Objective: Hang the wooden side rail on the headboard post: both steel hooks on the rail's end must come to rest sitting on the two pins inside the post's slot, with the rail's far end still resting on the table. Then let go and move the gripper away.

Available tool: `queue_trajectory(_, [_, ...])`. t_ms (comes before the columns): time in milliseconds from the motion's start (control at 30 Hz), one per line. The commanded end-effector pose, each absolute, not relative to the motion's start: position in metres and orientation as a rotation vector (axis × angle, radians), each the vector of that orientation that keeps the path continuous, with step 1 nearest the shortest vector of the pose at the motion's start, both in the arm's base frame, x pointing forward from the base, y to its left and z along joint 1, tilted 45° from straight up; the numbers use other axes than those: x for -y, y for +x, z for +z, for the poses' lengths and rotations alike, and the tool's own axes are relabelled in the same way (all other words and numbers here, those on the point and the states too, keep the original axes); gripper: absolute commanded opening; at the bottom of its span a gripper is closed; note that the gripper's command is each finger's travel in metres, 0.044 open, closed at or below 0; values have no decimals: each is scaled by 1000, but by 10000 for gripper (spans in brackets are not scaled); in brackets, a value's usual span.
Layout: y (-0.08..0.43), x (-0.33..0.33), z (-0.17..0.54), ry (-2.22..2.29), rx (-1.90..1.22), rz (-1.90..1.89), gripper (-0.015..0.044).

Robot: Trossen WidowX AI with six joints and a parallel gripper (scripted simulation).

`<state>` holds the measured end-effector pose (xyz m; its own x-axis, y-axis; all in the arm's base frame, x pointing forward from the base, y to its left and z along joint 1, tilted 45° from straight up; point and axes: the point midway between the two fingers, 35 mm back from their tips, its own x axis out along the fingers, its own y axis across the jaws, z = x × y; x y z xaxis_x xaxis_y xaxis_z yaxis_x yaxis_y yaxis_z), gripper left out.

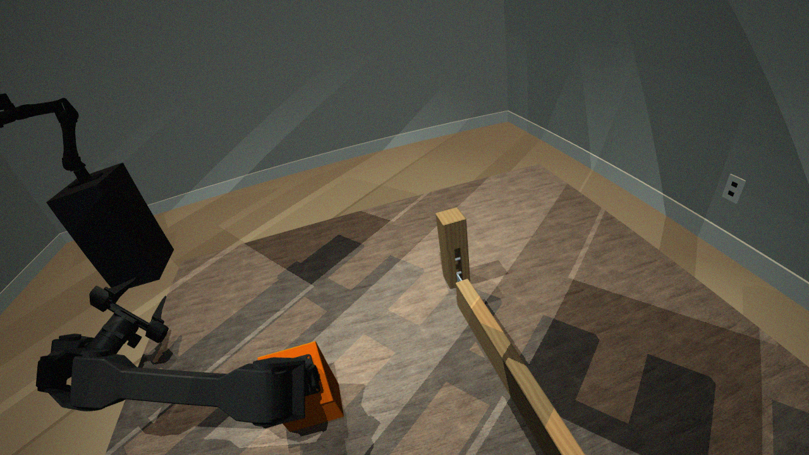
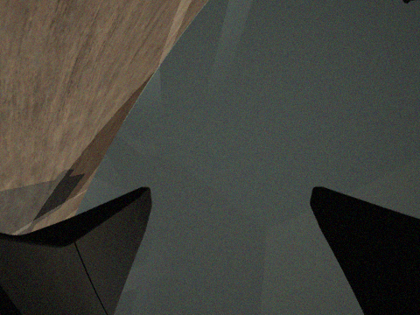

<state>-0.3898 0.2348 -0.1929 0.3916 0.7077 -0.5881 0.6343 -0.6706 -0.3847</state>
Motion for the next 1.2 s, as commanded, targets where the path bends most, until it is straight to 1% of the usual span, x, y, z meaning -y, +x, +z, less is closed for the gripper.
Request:
queue_trajectory(0, [-390,-236,-191,-2538,1228,1148,426])
queue_trajectory(33, [-391,-240,-188,-2538,1228,1149,440])
queue_trajectory(133, [-393,-257,-171,-2537,1228,1153,440])
queue_trajectory(367, [-390,-324,-102,-2534,1229,1144,440])
queue_trajectory(467, [-389,-326,-100,-2534,1229,1143,440])
queue_trajectory(533, [-382,-330,-109,-2517,1172,1158,440])
queue_trajectory(667, [-338,-368,-124,-2474,972,1203,440])
queue_trajectory(867, [-259,-414,-143,-2373,662,1246,440])
queue_trajectory(1167, [-131,-444,-164,-2160,247,1243,440])
